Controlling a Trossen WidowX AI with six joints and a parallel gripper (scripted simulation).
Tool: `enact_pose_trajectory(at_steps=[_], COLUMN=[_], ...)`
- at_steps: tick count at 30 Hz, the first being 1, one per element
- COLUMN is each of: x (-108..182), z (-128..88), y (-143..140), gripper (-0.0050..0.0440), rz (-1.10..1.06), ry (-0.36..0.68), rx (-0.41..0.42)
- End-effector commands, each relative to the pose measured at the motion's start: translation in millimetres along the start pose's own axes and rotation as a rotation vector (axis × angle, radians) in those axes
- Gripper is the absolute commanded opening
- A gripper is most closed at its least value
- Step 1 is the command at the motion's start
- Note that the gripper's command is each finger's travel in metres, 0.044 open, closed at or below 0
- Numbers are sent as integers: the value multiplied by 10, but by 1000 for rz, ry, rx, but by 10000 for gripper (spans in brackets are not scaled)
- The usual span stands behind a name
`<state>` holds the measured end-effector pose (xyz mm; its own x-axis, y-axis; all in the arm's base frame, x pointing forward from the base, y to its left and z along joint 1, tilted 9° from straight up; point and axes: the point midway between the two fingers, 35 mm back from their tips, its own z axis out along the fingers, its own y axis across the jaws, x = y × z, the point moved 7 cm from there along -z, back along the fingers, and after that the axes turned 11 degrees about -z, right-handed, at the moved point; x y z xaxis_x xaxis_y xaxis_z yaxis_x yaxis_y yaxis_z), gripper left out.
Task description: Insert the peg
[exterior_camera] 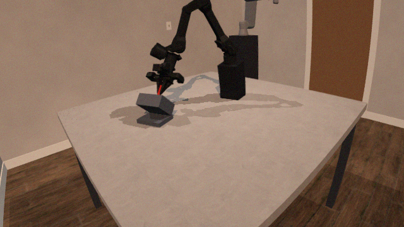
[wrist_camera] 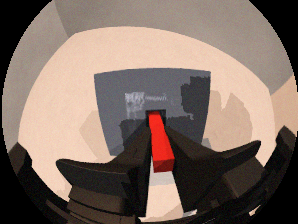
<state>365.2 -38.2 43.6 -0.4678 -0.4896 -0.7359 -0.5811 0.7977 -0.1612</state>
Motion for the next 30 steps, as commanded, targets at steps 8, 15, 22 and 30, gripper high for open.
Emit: enact_pose_trajectory(at_steps=[8,15,22,30], x=[-72,-73,-73,-73], z=[-20,-10,-1,8], y=[-42,-42,-42,-42], gripper=[0,0,0,0], rz=[-9,-9,-9,-9], ry=[-16,-16,-16,-16], rx=[19,19,19,19])
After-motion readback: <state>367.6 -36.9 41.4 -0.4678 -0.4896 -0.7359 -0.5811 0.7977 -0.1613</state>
